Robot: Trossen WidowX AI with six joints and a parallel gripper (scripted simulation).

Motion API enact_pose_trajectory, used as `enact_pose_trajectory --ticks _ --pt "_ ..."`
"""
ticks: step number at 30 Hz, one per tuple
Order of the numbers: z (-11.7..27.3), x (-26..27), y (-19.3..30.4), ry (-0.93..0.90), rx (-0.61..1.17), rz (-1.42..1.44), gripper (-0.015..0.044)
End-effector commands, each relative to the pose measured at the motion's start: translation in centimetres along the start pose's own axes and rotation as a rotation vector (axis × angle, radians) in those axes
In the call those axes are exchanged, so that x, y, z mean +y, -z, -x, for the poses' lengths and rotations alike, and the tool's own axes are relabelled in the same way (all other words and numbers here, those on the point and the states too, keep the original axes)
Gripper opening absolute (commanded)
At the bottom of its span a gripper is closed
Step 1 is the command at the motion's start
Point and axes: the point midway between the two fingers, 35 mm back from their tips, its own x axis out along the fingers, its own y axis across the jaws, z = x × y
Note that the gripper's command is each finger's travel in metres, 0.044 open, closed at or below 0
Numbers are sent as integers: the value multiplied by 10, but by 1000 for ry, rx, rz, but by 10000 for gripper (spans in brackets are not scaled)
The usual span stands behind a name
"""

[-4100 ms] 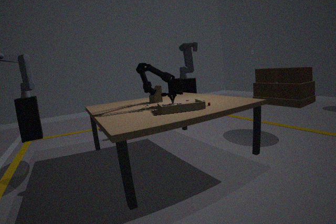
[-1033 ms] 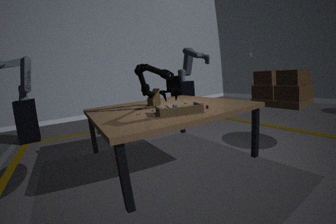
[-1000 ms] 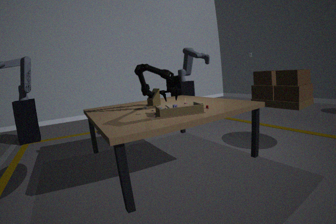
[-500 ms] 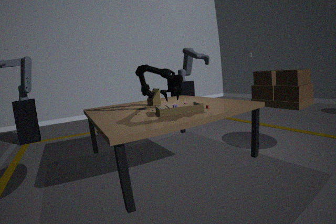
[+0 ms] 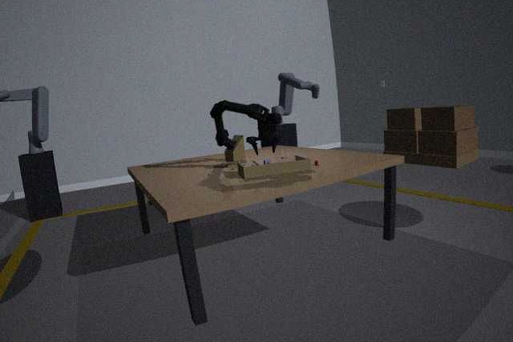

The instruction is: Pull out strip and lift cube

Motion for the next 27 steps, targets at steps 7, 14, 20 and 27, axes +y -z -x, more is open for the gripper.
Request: enact_pose_trajectory --ticks 7,14,20,27 --pt "-6 0 -14 5 1 7 309" --pt "-18 0 -15 4 1 7 250" --pt "-28 0 -15 4 1 7 250" --pt "-39 0 -15 5 1 7 250"
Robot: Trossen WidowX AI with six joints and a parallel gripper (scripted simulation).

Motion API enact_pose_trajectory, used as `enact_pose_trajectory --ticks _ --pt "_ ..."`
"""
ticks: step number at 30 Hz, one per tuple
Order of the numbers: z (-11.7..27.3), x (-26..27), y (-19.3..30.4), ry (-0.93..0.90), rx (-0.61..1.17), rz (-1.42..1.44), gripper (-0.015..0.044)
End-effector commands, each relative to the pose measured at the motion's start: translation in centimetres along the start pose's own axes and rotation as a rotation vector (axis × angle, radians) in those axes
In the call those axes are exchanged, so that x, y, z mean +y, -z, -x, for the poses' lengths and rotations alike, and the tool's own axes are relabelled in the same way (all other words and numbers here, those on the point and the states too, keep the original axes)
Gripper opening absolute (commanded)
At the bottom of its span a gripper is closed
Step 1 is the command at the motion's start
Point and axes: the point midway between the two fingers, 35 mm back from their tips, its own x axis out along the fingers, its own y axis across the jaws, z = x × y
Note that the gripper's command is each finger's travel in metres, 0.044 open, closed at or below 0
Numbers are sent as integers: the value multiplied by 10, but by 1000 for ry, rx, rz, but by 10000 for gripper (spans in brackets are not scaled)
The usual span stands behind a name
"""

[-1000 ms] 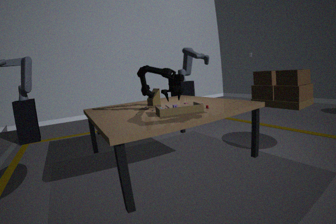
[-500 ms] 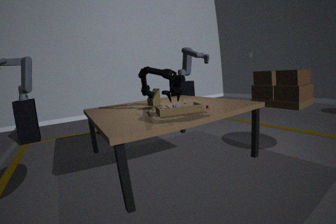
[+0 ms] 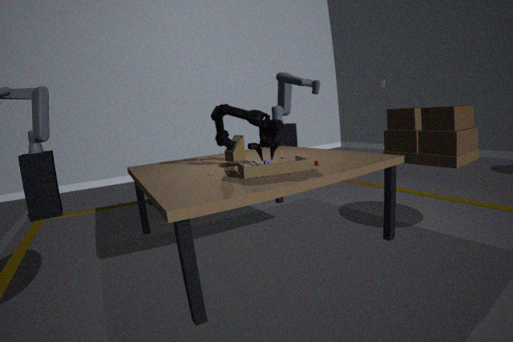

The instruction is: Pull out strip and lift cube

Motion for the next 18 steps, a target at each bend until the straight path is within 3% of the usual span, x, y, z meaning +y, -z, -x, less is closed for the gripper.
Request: enact_pose_trajectory --ticks 1,13,18 --pt "-8 0 0 3 -1 4 250" --pt "-23 0 1 5 -1 4 250" --pt "-20 -1 1 2 1 0 138"
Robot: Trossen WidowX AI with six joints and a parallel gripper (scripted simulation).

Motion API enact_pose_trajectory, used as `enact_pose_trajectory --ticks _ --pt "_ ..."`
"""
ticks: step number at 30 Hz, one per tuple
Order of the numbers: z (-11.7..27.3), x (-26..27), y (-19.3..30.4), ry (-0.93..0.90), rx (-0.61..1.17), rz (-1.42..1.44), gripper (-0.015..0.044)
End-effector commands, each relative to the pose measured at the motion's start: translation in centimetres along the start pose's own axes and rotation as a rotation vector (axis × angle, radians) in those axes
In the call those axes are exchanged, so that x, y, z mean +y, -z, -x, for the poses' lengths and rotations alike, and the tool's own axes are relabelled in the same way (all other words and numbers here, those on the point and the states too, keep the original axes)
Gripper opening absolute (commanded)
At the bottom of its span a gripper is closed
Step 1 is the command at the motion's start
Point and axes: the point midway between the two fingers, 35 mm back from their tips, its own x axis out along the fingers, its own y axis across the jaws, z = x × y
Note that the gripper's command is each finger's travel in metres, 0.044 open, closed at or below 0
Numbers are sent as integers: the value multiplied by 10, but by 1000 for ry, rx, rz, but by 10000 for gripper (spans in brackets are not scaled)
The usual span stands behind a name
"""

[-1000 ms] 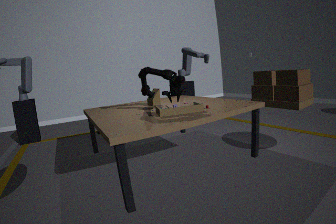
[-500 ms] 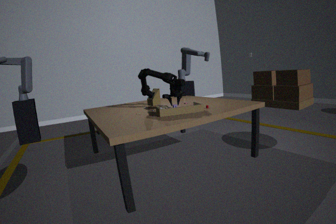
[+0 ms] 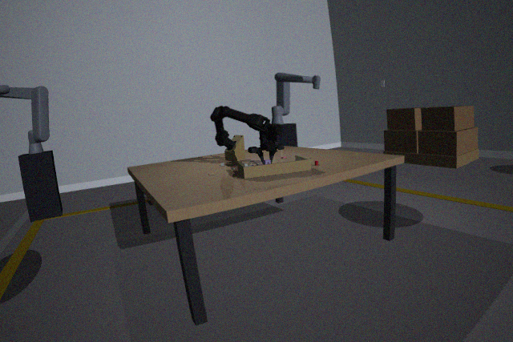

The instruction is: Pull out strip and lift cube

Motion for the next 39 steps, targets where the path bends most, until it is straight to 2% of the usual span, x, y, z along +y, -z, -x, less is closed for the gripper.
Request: enact_pose_trajectory --ticks 1,6,10,23,39 --pt "0 0 0 0 0 -1 132" --pt "0 0 0 0 0 -1 98" --pt "3 0 3 0 0 0 0" --pt "41 -13 56 1 0 6 0" --pt "43 -22 96 1 1 7 0"
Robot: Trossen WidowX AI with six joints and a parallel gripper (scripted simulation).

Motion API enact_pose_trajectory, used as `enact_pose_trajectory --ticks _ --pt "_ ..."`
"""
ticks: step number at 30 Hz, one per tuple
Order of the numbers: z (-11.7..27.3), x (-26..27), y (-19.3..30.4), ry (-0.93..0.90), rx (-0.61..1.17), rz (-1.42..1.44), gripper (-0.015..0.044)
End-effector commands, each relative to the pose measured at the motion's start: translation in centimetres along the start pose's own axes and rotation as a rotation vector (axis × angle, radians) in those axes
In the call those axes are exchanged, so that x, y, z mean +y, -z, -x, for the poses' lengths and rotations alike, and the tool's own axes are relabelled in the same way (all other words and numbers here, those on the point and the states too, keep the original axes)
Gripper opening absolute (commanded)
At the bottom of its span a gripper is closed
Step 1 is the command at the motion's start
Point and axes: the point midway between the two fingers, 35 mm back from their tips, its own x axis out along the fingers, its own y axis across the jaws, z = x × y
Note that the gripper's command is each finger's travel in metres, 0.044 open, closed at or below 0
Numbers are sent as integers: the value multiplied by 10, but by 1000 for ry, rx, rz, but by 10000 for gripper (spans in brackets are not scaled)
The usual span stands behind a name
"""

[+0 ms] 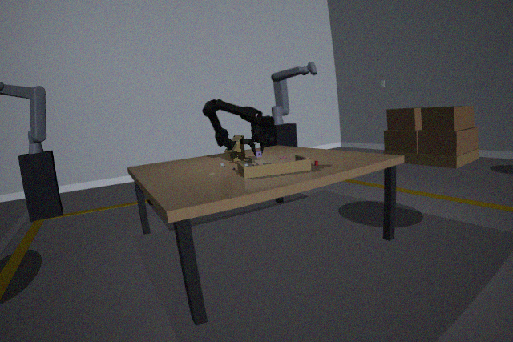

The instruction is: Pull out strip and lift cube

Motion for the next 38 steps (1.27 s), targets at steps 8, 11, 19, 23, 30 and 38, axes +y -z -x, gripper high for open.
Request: enact_pose_trajectory --ticks 8,11,19,23,30,38 --pt "10 -6 24 -6 -3 -6 0" --pt "28 -6 24 -7 -3 -6 0" --pt "37 -6 24 -7 -3 -6 0" --pt "37 -6 24 -7 -3 -6 0" --pt "37 -6 24 -7 -3 -6 0" --pt "37 -6 24 -7 -3 -6 0"
